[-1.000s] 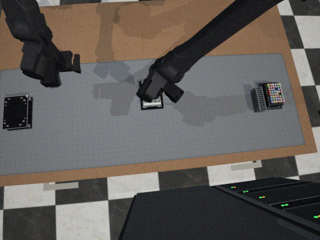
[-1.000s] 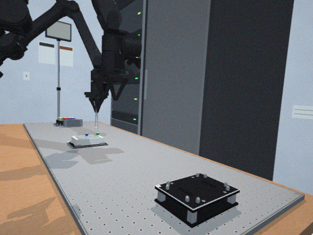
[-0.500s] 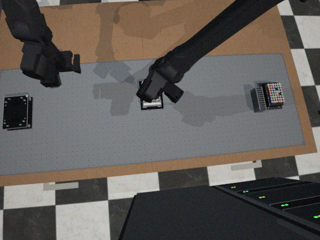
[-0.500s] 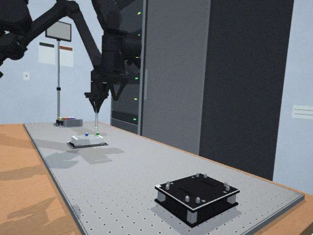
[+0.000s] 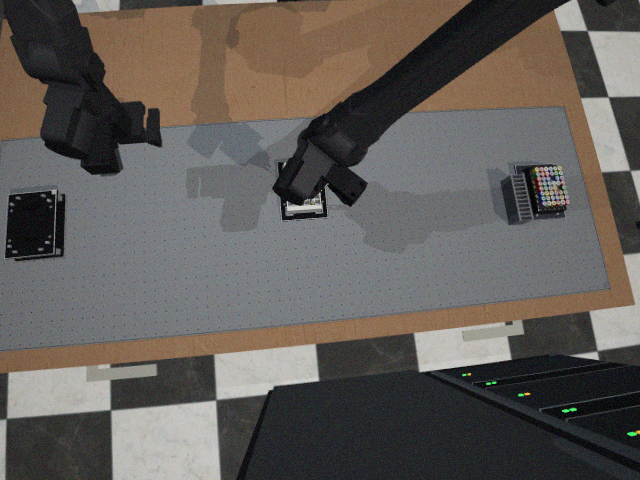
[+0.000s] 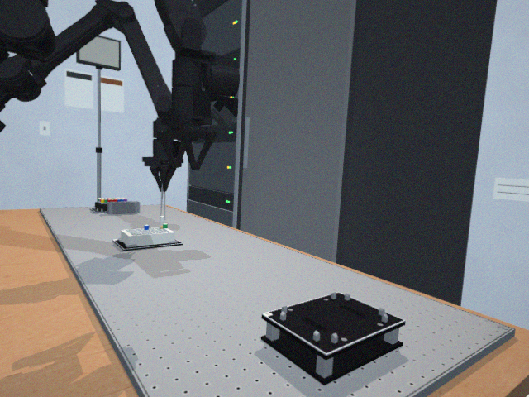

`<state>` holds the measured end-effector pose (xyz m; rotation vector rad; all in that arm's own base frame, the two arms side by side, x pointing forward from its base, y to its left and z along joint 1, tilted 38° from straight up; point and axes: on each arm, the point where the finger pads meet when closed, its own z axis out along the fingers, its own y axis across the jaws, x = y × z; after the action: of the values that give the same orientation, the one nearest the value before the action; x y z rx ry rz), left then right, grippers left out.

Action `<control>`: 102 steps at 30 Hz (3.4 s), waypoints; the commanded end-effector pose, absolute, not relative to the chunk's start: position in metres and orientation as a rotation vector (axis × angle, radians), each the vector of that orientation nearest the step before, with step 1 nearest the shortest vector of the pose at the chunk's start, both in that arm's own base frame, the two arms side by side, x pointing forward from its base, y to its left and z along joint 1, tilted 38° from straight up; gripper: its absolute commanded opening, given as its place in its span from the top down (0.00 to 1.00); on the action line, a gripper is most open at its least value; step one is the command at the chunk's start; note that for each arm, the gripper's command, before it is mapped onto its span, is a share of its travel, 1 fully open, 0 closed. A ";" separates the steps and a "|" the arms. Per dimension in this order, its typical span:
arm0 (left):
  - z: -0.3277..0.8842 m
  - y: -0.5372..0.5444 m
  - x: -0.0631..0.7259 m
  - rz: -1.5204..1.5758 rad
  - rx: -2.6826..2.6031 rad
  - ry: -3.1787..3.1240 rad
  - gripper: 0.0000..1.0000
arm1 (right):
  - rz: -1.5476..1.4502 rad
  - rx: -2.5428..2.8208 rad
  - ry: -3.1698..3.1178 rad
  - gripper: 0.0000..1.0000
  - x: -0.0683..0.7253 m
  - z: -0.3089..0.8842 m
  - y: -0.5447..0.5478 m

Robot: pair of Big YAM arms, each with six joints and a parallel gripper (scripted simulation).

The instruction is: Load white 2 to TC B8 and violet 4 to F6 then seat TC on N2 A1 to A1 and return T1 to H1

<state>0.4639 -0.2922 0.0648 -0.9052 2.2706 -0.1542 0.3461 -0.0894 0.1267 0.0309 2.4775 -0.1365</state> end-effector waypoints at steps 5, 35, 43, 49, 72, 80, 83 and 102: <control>0.057 -0.285 0.473 -0.150 -0.919 2.266 0.91 | -0.142 0.034 2.460 0.00 0.351 0.136 -0.091; 0.052 -0.285 0.475 -0.152 -0.920 2.265 0.91 | -0.142 0.034 2.460 0.00 0.351 0.136 -0.091; 0.050 -0.284 0.475 -0.152 -0.919 2.265 0.91 | -0.142 0.034 2.460 0.00 0.351 0.136 -0.091; 0.049 -0.284 0.476 -0.152 -0.919 2.265 0.91 | -0.142 0.034 2.460 0.00 0.351 0.136 -0.091; 0.047 -0.284 0.479 -0.154 -0.919 2.264 0.91 | -0.142 0.034 2.460 0.00 0.351 0.136 -0.091; 0.046 -0.285 0.480 -0.155 -0.920 2.263 0.91 | -0.142 0.034 2.460 0.00 0.351 0.136 -0.091; 0.046 -0.285 0.480 -0.156 -0.920 2.263 0.91 | -0.142 0.034 2.460 0.00 0.351 0.136 -0.091; 0.044 -0.285 0.483 -0.159 -0.920 2.260 0.91 | -0.142 0.034 2.460 0.00 0.351 0.136 -0.091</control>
<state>0.4719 -0.2898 0.0490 -0.9058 2.2678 -0.1559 0.3461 -0.0894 0.1267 0.0309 2.4775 -0.1365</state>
